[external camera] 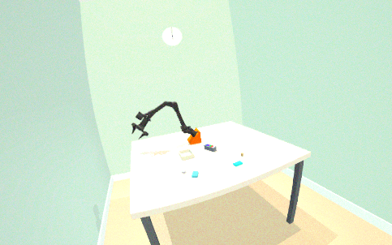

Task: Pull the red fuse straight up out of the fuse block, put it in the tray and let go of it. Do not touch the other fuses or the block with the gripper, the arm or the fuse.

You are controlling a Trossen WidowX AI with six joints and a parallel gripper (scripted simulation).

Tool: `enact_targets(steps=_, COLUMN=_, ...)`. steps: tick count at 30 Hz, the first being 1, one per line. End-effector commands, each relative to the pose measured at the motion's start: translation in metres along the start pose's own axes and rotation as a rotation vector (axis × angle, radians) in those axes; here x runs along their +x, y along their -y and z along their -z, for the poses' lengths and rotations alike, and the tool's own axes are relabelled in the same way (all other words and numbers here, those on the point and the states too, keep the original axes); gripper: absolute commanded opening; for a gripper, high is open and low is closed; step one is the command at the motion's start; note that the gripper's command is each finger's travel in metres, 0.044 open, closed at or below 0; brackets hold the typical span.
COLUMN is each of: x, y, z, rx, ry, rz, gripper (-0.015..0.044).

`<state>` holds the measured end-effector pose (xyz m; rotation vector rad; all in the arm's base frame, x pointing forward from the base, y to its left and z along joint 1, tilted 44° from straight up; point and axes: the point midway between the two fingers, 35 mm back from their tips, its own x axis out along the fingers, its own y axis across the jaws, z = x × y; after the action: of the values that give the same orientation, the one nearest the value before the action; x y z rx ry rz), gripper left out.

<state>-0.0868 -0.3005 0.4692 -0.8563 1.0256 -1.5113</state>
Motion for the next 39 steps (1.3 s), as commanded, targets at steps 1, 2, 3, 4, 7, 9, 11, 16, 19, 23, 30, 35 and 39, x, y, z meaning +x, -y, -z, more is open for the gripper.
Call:
enact_targets(steps=1, x=0.000, y=-0.001, z=-0.001, rx=0.002, ry=0.002, rz=-0.002, gripper=0.0374)
enact_targets(steps=2, x=0.002, y=-0.003, z=-0.003, rx=0.006, ry=0.008, rz=-0.009, gripper=0.0347)
enact_targets(steps=3, x=0.004, y=-0.006, z=-0.006, rx=0.014, ry=0.018, rz=-0.021, gripper=0.0321)
enact_targets(steps=4, x=0.007, y=-0.011, z=-0.011, rx=0.024, ry=0.032, rz=-0.038, gripper=0.0295)
enact_targets(steps=7, x=0.021, y=-0.036, z=-0.031, rx=0.045, ry=0.080, rz=-0.119, gripper=0.0216)
enact_targets(steps=9, x=0.030, y=-0.057, z=-0.049, rx=0.054, ry=0.117, rz=-0.187, gripper=0.0164)
enact_targets(steps=11, x=0.038, y=-0.081, z=-0.067, rx=0.052, ry=0.148, rz=-0.260, gripper=0.0111)
enact_targets(steps=16, x=0.048, y=-0.149, z=-0.114, rx=0.006, ry=0.214, rz=-0.451, gripper=0.0071)
enact_targets(steps=19, x=0.045, y=-0.189, z=-0.141, rx=-0.038, ry=0.251, rz=-0.554, gripper=0.0071)
enact_targets(steps=23, x=0.029, y=-0.240, z=-0.175, rx=-0.087, ry=0.286, rz=-0.678, gripper=0.0071)
enact_targets(steps=30, x=-0.013, y=-0.319, z=-0.218, rx=-0.224, ry=0.337, rz=-0.855, gripper=0.0071)
enact_targets(steps=35, x=-0.057, y=-0.375, z=-0.242, rx=-0.411, ry=0.395, rz=-0.947, gripper=0.0071)
enact_targets(steps=39, x=-0.100, y=-0.418, z=-0.254, rx=-0.584, ry=0.448, rz=-1.003, gripper=0.0071)
